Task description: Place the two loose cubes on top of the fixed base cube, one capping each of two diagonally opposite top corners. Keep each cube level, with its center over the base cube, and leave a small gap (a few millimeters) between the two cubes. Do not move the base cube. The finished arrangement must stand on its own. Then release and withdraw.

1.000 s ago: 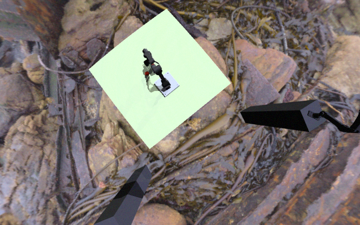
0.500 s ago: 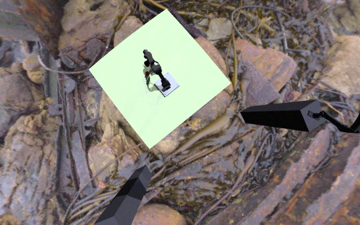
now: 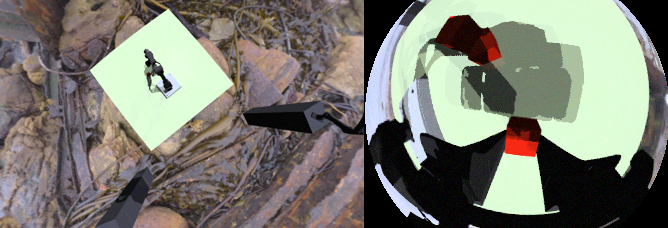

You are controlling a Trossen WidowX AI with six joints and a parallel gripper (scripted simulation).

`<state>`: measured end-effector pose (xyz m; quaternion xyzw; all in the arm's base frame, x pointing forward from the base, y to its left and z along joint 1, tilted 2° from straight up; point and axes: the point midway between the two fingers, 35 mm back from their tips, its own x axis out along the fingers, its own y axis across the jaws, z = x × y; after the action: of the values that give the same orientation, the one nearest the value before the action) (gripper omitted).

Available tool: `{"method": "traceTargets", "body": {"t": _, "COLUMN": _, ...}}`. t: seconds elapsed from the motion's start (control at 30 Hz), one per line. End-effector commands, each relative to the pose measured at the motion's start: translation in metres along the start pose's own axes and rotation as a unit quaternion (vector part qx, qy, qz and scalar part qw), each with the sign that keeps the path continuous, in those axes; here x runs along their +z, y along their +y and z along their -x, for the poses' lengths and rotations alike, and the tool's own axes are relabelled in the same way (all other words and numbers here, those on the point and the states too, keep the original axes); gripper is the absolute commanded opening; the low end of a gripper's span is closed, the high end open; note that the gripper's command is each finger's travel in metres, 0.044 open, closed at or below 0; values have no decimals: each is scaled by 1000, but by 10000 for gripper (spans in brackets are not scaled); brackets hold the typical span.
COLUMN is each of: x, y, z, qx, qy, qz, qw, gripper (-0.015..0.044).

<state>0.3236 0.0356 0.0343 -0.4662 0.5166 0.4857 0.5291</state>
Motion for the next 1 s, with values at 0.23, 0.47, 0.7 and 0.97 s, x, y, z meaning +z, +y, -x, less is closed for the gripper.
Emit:
{"method": "traceTargets", "body": {"t": 0.23, "x": 0, "y": -3, "z": 34, "qx": -5, "qy": 1, "qz": -1, "qw": 1000, "gripper": 105}}
{"method": "traceTargets", "body": {"t": 0.47, "x": 0, "y": -2, "z": 54, "qx": -5, "qy": 1, "qz": -1, "qw": 1000, "gripper": 105}}
{"method": "traceTargets", "body": {"t": 0.7, "x": -1, "y": 0, "z": 74, "qx": -4, "qy": 1, "qz": 0, "qw": 1000, "gripper": 105}}
{"method": "traceTargets", "body": {"t": 0.97, "x": -1, "y": 3, "z": 91, "qx": -4, "qy": 1, "qz": 0, "qw": 1000, "gripper": 105}}
